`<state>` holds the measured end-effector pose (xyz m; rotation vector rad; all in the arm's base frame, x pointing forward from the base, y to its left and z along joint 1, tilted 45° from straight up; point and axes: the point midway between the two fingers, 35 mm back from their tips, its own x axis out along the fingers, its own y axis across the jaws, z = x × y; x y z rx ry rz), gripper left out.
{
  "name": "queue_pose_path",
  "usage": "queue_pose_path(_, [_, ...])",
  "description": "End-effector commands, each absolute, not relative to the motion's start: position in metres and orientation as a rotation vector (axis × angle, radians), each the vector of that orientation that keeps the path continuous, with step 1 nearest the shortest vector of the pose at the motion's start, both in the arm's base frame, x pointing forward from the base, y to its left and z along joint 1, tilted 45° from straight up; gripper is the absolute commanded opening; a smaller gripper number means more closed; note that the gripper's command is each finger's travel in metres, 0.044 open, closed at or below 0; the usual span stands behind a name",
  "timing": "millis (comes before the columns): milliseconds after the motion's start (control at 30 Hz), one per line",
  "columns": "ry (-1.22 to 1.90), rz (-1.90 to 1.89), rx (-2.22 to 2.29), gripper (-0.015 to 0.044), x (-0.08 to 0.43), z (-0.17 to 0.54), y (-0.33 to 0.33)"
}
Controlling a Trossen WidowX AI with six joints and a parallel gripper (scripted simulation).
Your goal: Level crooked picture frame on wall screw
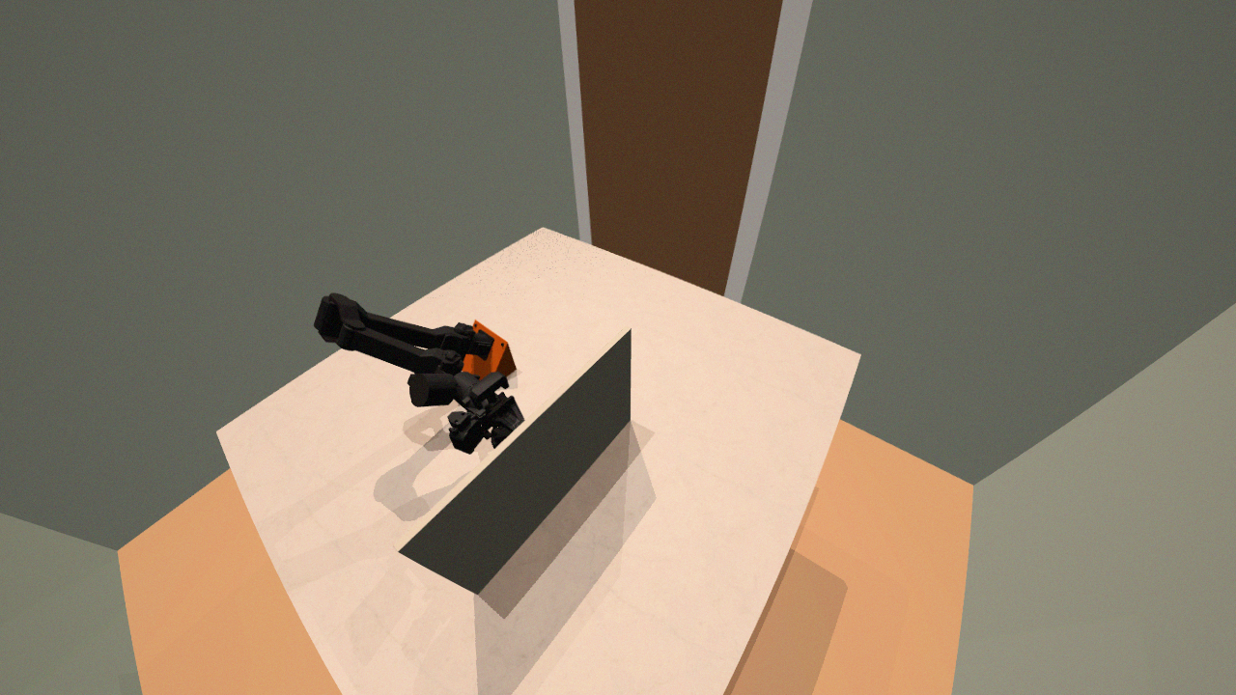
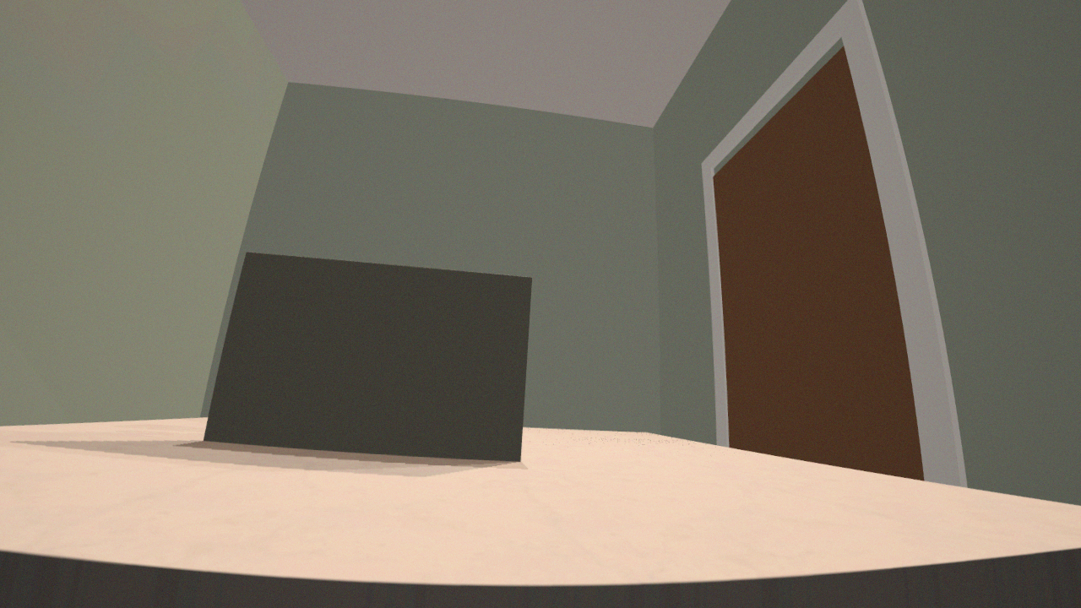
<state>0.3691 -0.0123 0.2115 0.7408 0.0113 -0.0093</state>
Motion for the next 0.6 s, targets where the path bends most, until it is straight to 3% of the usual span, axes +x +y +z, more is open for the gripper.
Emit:
queue_pose_path(0, [0.012,-0.009,0.767,0.0000,0.3690,0.2113,-0.0127])
queue_pose_path(233, [0.012,-0.009,0.798,0.0000,0.3690,0.2113,-0.0129])
queue_pose_path(567, [0.012,-0.009,0.783,0.0260,0.3691,0.2114,-0.0126])
